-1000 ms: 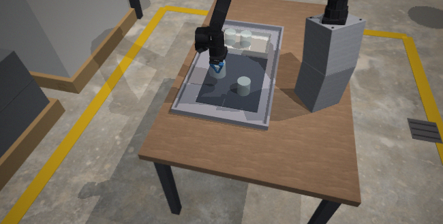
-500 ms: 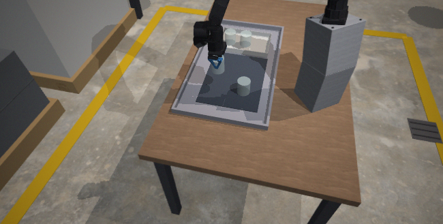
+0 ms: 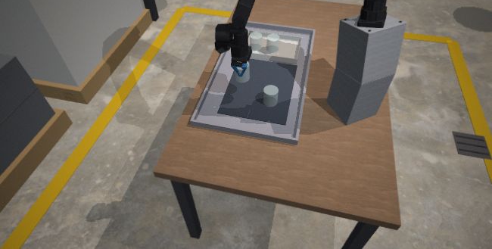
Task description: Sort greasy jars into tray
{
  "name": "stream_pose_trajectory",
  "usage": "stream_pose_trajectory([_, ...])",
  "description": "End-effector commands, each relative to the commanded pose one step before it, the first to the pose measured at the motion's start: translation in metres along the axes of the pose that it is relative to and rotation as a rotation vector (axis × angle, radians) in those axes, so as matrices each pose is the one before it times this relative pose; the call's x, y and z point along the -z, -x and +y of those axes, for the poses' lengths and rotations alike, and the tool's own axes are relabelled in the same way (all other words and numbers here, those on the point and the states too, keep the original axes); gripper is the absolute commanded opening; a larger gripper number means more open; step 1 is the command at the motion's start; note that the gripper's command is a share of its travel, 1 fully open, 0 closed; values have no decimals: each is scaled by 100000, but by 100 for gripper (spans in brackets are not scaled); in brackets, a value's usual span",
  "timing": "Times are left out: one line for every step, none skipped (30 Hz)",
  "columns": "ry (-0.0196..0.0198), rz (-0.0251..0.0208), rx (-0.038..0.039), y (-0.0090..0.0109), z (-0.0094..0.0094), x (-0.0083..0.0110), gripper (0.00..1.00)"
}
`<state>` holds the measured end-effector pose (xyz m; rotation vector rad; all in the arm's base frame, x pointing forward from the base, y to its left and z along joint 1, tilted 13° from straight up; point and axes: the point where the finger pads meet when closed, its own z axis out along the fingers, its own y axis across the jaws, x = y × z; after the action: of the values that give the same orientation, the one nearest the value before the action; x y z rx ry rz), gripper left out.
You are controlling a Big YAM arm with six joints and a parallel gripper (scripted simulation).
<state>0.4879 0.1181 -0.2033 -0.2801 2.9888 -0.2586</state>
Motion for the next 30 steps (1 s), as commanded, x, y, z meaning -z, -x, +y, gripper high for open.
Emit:
stream_pose_trajectory([-48,-2328,-745,957,360,1628,0])
stream_pose_trajectory([0,0,0,0,0,0,0])
stream_pose_trajectory([0,0,0,0,0,0,0])
stream_pose_trajectory([0,0,0,0,0,0,0])
stream_pose_trajectory([0,0,0,0,0,0,0])
stream_pose_trajectory([0,0,0,0,0,0,0])
stream_pose_trajectory([0,0,0,0,0,0,0])
stream_pose_trajectory([0,0,0,0,0,0,0])
stream_pose_trajectory([0,0,0,0,0,0,0])
stream_pose_trajectory([0,0,0,0,0,0,0])
stream_pose_trajectory([0,0,0,0,0,0,0])
stream_pose_trajectory([0,0,0,0,0,0,0])
stream_pose_trajectory([0,0,0,0,0,0,0])
stream_pose_trajectory([0,0,0,0,0,0,0])
stream_pose_trajectory([0,0,0,493,413,1524,0])
stream_pose_trajectory([0,0,0,0,0,0,0])
stream_pose_trajectory([0,0,0,0,0,0,0])
stream_pose_trajectory([0,0,0,0,0,0,0])
stream_pose_trajectory([0,0,0,0,0,0,0])
stream_pose_trajectory([0,0,0,0,0,0,0])
stream_pose_trajectory([0,0,0,0,0,0,0])
stream_pose_trajectory([0,0,0,0,0,0,0])
stream_pose_trajectory([0,0,0,502,156,769,0])
stream_pose_trajectory([0,0,0,0,0,0,0])
stream_pose_trajectory([0,0,0,0,0,0,0])
stream_pose_trajectory([0,0,0,0,0,0,0])
stream_pose_trajectory([0,0,0,0,0,0,0])
stream_pose_trajectory([0,1,1,0,0,0,0])
stream_pose_trajectory([0,0,0,0,0,0,0])
stream_pose_trajectory([0,0,0,0,0,0,0])
